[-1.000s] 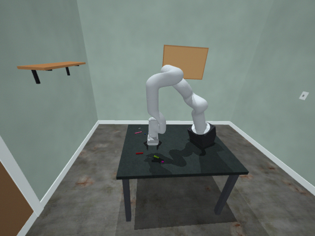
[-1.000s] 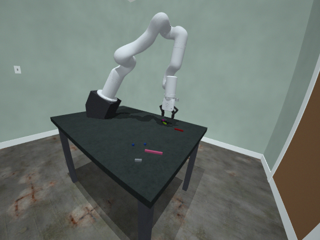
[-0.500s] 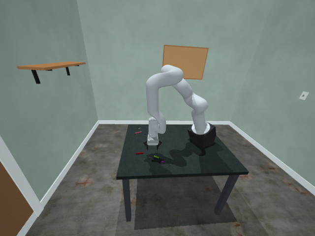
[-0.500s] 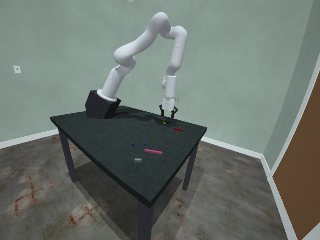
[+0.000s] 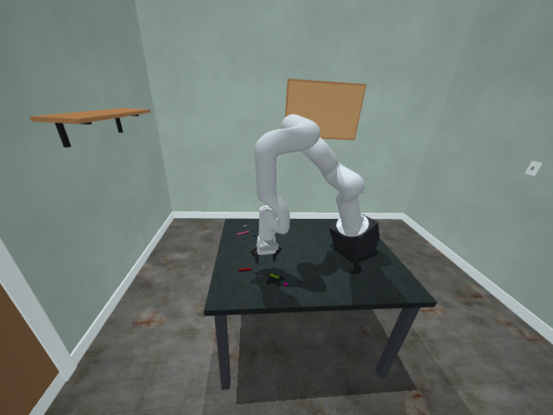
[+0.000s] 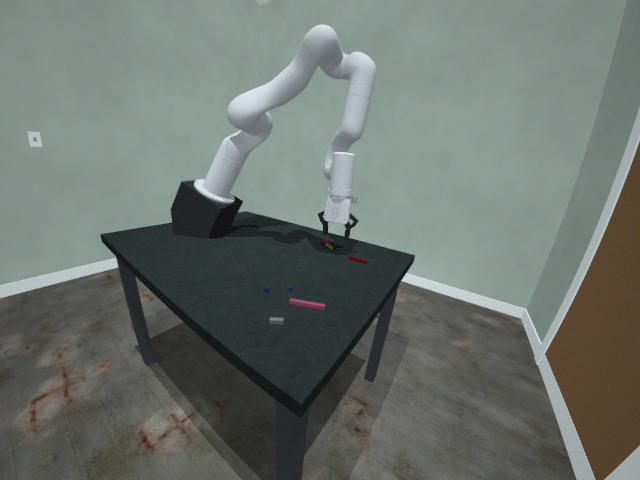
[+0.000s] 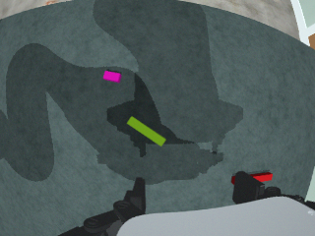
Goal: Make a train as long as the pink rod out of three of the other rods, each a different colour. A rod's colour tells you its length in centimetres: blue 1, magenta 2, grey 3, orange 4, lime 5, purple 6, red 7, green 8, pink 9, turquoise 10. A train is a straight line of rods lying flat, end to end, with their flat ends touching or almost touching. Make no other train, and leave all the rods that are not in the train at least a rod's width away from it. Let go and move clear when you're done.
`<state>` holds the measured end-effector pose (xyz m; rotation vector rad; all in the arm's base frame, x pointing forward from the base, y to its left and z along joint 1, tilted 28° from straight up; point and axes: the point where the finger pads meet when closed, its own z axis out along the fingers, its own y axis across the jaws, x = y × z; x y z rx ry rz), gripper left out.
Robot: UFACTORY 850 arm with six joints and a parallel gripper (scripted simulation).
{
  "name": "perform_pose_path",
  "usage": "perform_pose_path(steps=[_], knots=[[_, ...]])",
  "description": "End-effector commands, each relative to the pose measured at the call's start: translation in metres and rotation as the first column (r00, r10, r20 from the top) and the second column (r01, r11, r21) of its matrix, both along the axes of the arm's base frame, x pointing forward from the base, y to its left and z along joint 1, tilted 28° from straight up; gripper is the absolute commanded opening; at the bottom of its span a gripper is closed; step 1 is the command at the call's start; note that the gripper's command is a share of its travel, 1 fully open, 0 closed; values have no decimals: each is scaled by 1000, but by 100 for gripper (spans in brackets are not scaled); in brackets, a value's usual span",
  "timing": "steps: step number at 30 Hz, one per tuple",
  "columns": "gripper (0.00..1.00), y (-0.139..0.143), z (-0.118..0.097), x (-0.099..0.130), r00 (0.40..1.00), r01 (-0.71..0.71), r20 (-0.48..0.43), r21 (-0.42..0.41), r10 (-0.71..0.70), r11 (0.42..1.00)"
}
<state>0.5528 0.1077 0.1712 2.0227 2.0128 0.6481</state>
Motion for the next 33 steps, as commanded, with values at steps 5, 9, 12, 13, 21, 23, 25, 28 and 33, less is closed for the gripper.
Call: perform_pose_path(steps=[5,9,12,13,21,23,25,28,33], knots=[[100,-27,-1,17,971,-226,45,-131,234,965],[100,-44,-2,26,928,-351,52,-212,370,912],[100,-57,-3,32,883,-438,48,-273,467,856],[100,-61,-3,34,866,-465,46,-293,498,835],[100,-93,-6,46,713,-633,1,-428,701,645],[100,-101,-6,48,670,-665,-15,-456,742,591],[100,-110,-7,50,620,-696,-36,-487,784,528],[100,-123,-9,54,538,-735,-72,-528,840,426],[100,-146,-11,58,395,-774,-143,-584,908,245]])
